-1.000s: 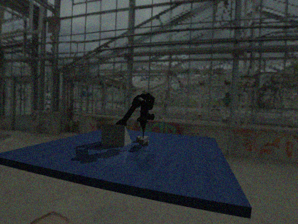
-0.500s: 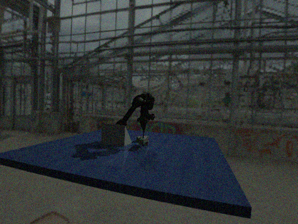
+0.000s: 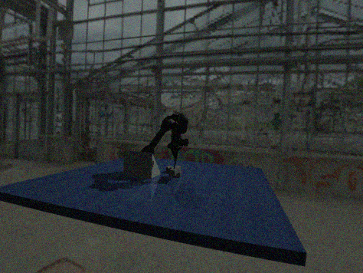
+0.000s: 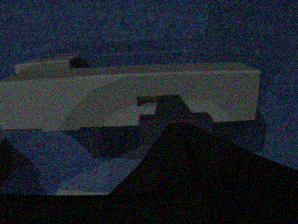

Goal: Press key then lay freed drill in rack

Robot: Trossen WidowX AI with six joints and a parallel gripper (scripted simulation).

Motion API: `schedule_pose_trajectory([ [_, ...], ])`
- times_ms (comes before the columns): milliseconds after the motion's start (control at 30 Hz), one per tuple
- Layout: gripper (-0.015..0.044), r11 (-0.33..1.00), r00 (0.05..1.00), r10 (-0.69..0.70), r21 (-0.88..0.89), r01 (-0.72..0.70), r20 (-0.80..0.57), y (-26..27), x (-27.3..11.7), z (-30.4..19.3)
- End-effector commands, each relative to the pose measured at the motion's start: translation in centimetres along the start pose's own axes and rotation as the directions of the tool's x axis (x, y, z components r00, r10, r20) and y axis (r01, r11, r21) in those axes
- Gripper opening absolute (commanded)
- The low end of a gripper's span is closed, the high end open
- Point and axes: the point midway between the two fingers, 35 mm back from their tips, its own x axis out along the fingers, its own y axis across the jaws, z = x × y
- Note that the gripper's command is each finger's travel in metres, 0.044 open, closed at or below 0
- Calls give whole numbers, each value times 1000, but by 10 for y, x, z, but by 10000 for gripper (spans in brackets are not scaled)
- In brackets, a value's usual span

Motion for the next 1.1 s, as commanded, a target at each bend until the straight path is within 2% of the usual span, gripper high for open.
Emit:
schedule_pose_trajectory([
  [0,0,1000,1000,12,3,-12,-21,0,11,-2],
  [1067,0,1000,1000,12,3,-12,-21,0,21,-7],
])
